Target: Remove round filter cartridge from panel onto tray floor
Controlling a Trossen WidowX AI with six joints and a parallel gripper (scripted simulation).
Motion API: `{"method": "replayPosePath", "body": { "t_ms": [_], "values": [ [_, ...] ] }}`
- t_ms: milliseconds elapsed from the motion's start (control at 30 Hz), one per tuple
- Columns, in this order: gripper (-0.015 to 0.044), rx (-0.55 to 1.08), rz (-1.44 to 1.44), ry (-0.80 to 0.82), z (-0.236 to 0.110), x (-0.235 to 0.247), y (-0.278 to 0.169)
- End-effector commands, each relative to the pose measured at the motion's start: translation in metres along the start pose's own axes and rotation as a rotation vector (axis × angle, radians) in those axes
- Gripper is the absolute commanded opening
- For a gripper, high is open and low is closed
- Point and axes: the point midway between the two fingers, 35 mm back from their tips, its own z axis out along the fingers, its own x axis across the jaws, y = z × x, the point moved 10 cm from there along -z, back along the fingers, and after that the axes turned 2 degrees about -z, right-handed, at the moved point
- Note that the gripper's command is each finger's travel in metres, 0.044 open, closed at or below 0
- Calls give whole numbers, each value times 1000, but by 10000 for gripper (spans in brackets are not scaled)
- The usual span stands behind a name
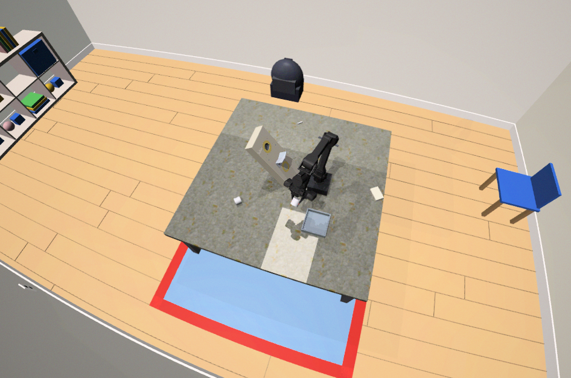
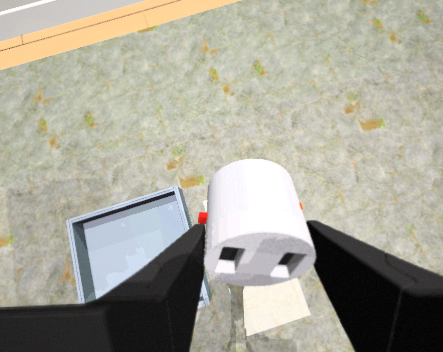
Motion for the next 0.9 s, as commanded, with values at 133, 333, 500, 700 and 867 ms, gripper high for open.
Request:
{"method": "replayPosePath", "body": {
  "t_ms": [133, 333, 500, 700, 867],
  "values": [
    [0, 2, -123, 69, 30, 31, -15],
    [0, 0, -207, 121, 48, 54, -29],
    [0, -1, -277, 163, 60, 72, -44],
    [0, -4, -361, 214, 74, 92, -64],
    [0, -5, -409, 244, 80, 103, -78]
  ]
}}
